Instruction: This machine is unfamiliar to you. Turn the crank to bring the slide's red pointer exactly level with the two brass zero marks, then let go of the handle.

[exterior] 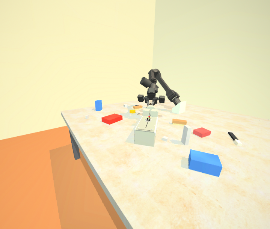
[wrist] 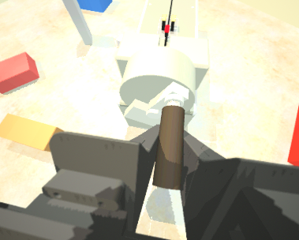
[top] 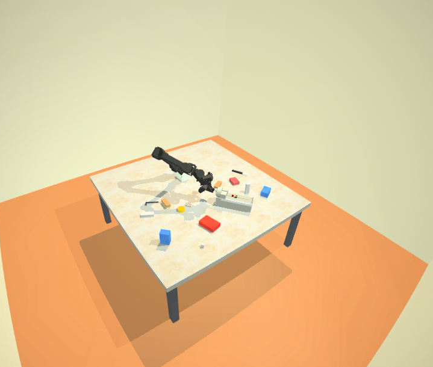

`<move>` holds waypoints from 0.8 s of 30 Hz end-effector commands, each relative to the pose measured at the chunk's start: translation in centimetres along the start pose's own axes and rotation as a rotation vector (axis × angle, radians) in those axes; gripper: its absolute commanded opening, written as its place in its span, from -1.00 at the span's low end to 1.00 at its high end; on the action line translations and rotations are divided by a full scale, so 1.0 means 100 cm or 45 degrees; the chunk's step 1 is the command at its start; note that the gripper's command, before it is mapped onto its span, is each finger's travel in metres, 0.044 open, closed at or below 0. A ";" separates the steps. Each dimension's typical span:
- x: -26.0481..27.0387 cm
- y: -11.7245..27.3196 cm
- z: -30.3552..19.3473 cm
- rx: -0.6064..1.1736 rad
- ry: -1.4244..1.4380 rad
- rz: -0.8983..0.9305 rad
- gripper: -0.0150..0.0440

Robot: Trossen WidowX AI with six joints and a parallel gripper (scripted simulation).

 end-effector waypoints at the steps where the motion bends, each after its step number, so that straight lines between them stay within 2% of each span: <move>1: 0.000 0.000 0.000 -0.002 0.004 0.000 -0.49; 24: -0.011 -0.008 -0.009 -0.002 0.004 -0.001 -0.49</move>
Point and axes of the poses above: the point midway between the two fingers, 35 mm back from their tips, its own y axis back along the fingers, its own x axis across the jaws, z = x × y, the point moved 2 cm from there along y, back along the fingers, and after that the axes turned 9 degrees about y, right-handed, at the moved point
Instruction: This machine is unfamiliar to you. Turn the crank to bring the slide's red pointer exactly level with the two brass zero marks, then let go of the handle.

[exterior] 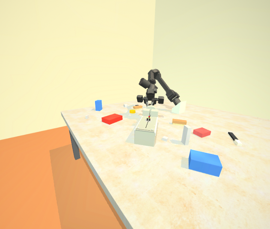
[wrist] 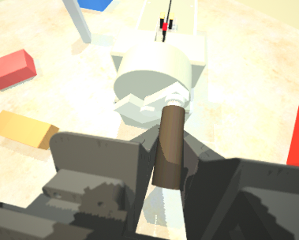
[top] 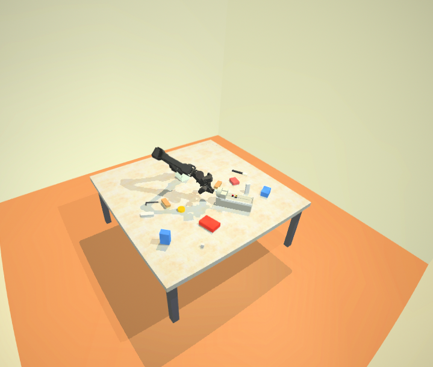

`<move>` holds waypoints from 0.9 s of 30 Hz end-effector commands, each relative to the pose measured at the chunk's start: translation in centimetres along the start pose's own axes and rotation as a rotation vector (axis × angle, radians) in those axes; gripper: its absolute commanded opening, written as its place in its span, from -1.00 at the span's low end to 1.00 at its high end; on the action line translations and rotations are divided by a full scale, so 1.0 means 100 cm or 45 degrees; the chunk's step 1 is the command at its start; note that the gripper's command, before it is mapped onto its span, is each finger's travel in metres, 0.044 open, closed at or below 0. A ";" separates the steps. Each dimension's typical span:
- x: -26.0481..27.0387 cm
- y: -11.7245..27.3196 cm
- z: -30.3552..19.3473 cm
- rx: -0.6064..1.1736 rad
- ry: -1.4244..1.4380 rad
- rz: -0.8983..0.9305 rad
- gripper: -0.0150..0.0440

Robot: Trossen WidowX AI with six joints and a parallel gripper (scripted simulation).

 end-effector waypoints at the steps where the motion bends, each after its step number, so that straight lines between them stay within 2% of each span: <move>1: -0.006 -0.004 -0.006 0.010 -0.014 -0.011 -0.49; 27: -0.007 -0.022 -0.024 0.011 -0.013 -0.012 -0.49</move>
Point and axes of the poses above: the point midway between the two fingers, 35 mm back from their tips, its own y axis back along the fingers, its own x axis across the jaws, z = x × y, the point moved 2 cm from there along y, back along the fingers, and after that the axes turned 9 degrees about y, right-handed, at the moved point
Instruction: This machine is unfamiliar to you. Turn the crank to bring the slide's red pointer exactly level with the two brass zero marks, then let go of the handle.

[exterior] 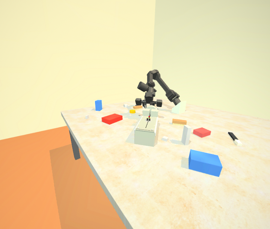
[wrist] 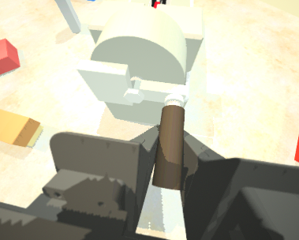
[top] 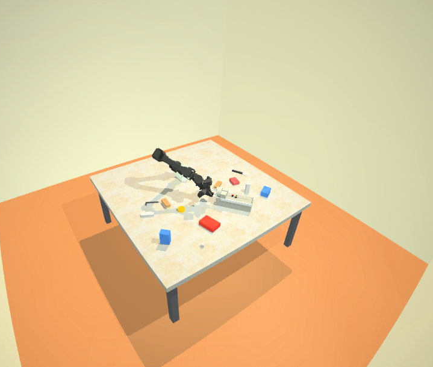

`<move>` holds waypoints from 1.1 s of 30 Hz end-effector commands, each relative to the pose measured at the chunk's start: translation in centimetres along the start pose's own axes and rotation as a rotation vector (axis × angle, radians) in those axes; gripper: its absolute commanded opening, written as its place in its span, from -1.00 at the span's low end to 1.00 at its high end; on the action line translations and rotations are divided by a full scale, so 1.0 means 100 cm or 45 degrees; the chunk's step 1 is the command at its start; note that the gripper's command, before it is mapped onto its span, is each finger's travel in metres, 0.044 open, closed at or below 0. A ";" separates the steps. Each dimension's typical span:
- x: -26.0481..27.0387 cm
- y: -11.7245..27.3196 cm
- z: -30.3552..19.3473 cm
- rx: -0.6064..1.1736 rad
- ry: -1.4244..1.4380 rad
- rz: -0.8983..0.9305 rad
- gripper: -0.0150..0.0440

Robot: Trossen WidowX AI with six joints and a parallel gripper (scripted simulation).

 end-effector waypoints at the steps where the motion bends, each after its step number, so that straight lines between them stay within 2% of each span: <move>1: 0.001 -0.007 -0.007 0.011 -0.008 0.001 -0.49; 33: 0.017 -0.020 -0.017 0.011 -0.007 0.002 -0.49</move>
Point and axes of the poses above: the point midway between the two fingers, 35 mm back from their tips, its own y axis back along the fingers, its own x axis across the jaws, z = x × y, the point moved 2 cm from there along y, back along the fingers, and after that the axes turned 9 degrees about y, right-handed, at the moved point
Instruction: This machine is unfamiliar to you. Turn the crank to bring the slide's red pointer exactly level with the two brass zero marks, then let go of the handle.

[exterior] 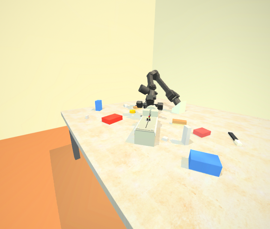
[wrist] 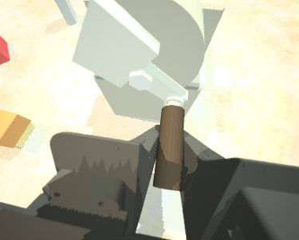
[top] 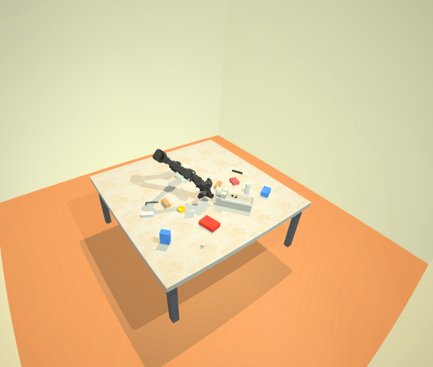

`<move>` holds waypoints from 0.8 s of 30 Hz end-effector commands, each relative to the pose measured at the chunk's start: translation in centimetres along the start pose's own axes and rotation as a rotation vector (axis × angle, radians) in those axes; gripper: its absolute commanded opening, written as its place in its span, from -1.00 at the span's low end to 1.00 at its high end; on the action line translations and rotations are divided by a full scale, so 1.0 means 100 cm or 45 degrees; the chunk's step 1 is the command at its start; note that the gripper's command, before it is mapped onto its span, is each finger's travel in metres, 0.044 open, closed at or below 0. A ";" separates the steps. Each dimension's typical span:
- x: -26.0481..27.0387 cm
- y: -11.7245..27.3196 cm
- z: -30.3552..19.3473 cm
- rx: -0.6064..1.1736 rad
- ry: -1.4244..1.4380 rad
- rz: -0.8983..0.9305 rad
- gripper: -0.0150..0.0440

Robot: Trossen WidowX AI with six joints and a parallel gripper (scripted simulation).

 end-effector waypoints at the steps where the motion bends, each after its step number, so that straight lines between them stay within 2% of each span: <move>1: 0.006 -0.005 -0.004 0.011 0.003 0.019 -0.49; 24: 0.013 -0.008 -0.005 0.011 0.003 0.019 -0.49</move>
Point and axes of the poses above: the point midway between the two fingers, 35 mm back from their tips, its own y axis back along the fingers, its own x axis across the jaws, z = x × y, the point moved 2 cm from there along y, back along the fingers, and after that the axes turned 9 degrees about y, right-handed, at the moved point
